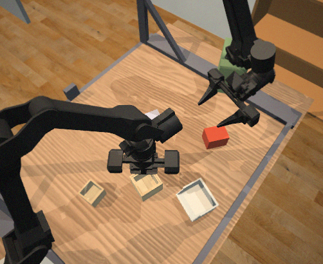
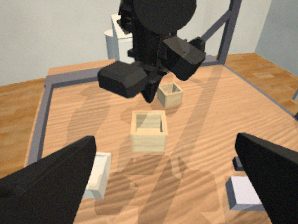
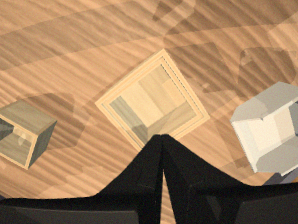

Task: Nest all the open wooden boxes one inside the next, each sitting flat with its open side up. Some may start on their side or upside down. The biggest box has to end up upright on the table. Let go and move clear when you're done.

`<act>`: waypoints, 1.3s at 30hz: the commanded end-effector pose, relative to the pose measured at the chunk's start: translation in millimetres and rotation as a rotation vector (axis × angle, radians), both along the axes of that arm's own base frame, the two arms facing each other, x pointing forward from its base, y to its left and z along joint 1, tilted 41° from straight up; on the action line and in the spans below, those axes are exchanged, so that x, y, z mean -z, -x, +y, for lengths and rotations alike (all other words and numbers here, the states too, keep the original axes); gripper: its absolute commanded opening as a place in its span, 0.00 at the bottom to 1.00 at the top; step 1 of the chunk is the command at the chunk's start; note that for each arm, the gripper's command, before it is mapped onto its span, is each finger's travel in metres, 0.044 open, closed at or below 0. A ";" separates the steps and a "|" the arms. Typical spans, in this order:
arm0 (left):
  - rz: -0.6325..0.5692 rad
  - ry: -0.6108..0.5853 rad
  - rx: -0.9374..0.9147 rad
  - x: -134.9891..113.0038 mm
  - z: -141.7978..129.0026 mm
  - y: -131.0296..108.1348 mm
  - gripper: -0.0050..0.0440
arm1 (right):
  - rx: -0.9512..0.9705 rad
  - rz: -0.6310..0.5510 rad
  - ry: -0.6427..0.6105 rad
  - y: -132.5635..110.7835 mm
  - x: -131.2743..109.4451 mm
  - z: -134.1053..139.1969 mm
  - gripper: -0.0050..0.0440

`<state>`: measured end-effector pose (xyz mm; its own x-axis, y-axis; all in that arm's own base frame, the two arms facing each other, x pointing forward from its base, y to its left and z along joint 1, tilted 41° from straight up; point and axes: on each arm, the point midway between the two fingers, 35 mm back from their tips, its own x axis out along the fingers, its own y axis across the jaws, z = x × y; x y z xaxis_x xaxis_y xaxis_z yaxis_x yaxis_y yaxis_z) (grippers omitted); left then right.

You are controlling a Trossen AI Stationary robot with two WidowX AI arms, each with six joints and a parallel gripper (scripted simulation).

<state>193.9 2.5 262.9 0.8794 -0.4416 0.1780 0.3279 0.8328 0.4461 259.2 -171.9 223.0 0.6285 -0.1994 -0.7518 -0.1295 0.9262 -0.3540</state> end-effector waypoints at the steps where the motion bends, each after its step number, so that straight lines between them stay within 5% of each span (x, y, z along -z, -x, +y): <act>1: -0.021 -0.023 0.000 -7.2 -2.1 1.5 0.92 | 0.127 -0.063 -0.081 4.8 -16.5 3.5 0.00; 14: -0.021 0.005 0.001 -12.8 -1.8 -1.2 0.92 | 0.134 -0.044 -0.098 5.2 -6.5 7.0 0.00; 24: 0.054 0.211 -0.001 -20.3 2.2 -22.3 0.92 | 0.164 -0.045 -0.127 2.8 3.9 22.1 0.00; 39: 0.370 0.574 -0.089 -4.4 -11.1 -72.9 0.92 | 0.246 -0.051 -0.201 2.2 32.4 60.8 0.00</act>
